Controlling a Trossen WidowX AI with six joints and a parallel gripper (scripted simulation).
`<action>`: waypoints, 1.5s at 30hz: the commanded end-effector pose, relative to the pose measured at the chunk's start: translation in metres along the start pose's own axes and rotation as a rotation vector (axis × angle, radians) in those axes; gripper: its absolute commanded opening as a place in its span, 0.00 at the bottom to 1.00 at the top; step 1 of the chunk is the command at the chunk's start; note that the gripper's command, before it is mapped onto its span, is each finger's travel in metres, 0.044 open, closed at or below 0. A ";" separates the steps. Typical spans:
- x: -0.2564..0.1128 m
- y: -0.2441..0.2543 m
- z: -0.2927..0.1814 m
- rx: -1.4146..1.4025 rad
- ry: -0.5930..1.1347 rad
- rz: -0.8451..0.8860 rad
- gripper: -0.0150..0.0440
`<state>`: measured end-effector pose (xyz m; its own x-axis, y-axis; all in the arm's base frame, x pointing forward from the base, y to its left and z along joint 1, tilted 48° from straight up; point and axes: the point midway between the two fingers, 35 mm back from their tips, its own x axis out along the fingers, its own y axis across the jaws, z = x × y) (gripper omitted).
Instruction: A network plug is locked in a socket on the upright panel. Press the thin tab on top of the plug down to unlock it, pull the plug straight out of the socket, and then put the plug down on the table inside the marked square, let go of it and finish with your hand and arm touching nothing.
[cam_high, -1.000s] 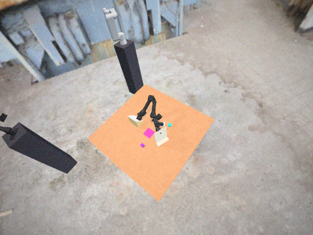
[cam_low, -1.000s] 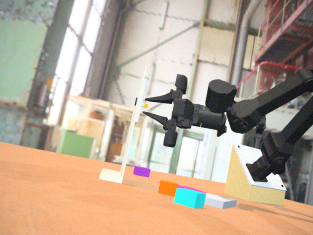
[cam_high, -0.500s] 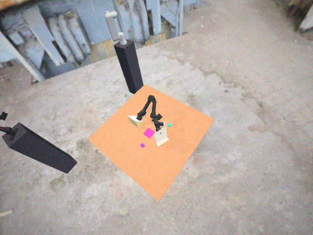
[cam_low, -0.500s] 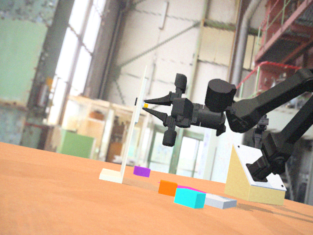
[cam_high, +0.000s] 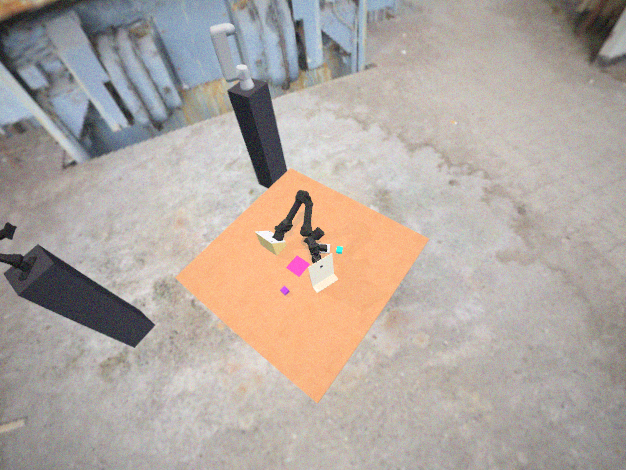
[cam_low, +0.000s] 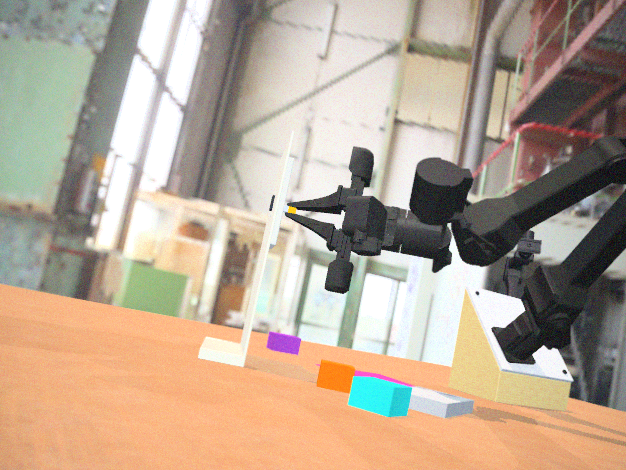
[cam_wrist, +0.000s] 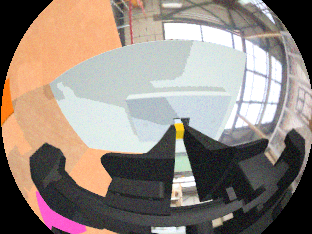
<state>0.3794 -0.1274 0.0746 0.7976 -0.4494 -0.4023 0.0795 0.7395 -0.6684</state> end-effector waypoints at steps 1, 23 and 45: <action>-0.001 0.000 0.000 -0.004 -0.004 0.002 0.25; -0.013 0.000 -0.003 -0.005 -0.003 0.002 0.25; -0.024 0.000 -0.005 -0.005 -0.003 0.003 0.25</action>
<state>0.3603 -0.1197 0.0819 0.8029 -0.4427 -0.3992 0.0753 0.7397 -0.6687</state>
